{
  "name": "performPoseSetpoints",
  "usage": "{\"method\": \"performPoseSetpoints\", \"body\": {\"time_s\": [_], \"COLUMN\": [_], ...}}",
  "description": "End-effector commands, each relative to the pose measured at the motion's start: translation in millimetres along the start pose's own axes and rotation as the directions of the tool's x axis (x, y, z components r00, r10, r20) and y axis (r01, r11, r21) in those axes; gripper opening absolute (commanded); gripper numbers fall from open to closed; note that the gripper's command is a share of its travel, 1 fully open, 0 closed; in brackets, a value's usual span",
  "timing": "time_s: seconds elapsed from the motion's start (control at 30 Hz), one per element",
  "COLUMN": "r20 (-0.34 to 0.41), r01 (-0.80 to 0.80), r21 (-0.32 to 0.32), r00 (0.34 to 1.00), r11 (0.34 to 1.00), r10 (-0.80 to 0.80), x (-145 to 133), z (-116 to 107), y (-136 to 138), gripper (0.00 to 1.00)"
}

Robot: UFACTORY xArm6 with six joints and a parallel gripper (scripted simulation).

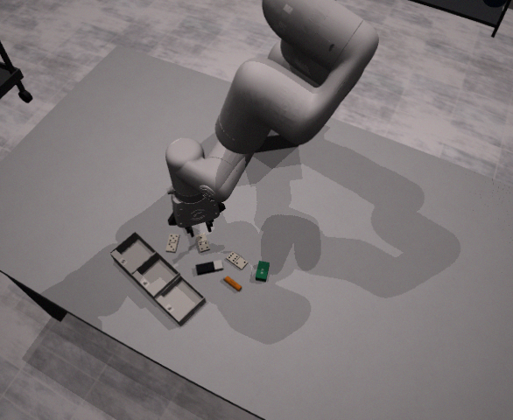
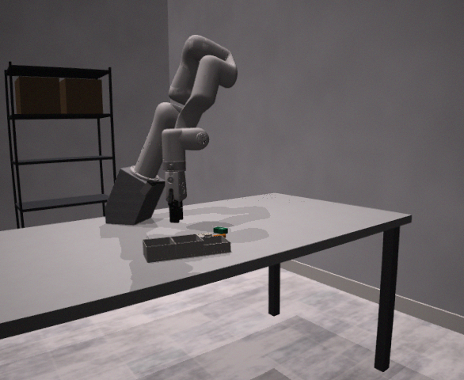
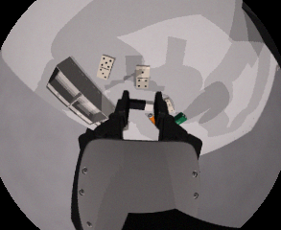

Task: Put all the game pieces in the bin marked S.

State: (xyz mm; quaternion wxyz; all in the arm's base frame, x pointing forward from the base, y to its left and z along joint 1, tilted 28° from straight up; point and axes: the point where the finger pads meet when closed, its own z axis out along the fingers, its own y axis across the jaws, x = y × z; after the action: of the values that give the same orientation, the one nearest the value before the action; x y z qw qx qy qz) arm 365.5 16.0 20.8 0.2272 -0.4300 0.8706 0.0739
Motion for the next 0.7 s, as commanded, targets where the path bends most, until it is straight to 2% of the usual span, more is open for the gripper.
{"method": "performPoseSetpoints", "body": {"time_s": [0.0,0.43,0.67], "r20": [0.0,0.0,0.0], "r01": [0.0,0.0,0.0], "r21": [0.001,0.001,0.001], "r00": [1.0,1.0,1.0], "r11": [1.0,1.0,1.0], "r10": [0.0,0.0,0.0], "x": [0,0,0], "z": [11,54,55], "y": [0,-1,-1], "gripper": [0.41,0.41,0.41]}}
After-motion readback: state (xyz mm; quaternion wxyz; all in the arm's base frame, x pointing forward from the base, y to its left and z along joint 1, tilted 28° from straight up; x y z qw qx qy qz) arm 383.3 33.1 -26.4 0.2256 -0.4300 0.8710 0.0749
